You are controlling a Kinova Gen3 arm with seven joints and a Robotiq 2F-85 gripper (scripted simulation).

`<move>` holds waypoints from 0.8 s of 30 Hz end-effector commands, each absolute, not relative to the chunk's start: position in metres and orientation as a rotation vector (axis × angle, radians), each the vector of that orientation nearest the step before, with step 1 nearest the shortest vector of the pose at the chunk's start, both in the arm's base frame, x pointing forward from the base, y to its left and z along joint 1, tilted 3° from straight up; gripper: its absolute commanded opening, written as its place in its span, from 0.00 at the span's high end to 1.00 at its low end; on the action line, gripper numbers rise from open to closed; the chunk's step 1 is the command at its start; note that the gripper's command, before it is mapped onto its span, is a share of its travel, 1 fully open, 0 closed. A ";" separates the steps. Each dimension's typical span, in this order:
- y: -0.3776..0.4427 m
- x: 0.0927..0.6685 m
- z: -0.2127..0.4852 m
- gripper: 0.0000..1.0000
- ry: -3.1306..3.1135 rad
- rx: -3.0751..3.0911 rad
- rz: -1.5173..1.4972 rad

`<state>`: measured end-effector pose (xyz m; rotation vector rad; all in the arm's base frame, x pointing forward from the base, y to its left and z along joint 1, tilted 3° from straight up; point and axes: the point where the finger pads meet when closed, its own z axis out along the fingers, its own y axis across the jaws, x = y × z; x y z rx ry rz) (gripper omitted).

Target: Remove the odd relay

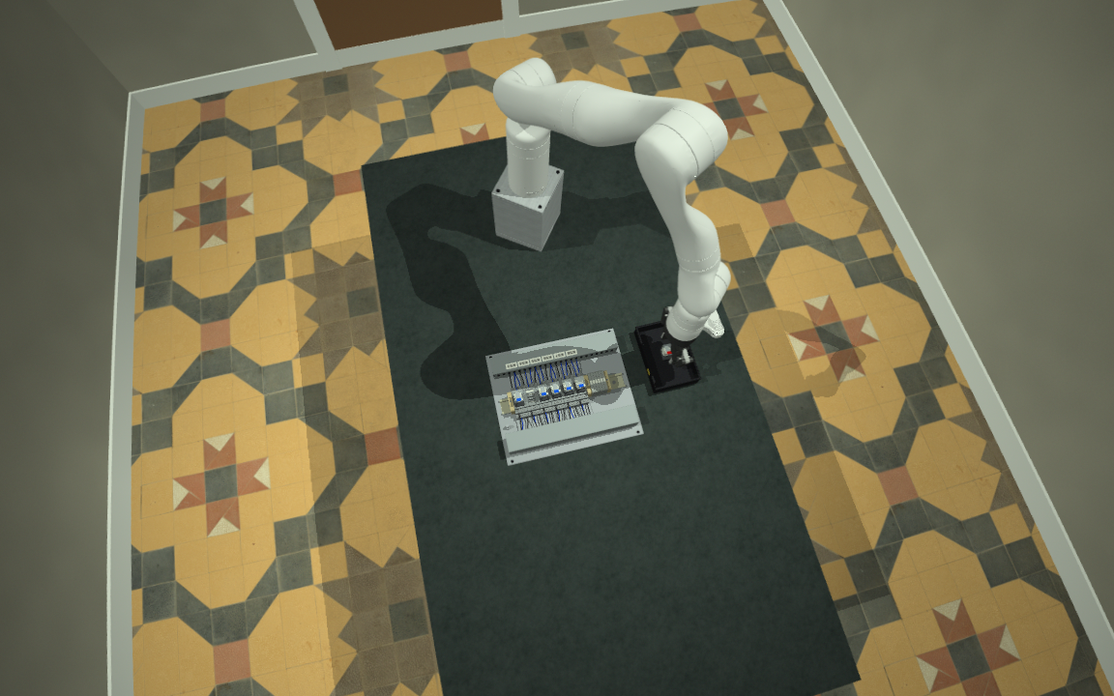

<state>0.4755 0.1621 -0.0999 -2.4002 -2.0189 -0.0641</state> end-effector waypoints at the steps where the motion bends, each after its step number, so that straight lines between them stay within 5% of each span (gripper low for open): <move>1: 0.162 0.477 -0.098 0.39 -2.019 -2.401 -0.069; 24: 0.162 0.477 -0.094 0.39 -2.019 -2.401 -0.069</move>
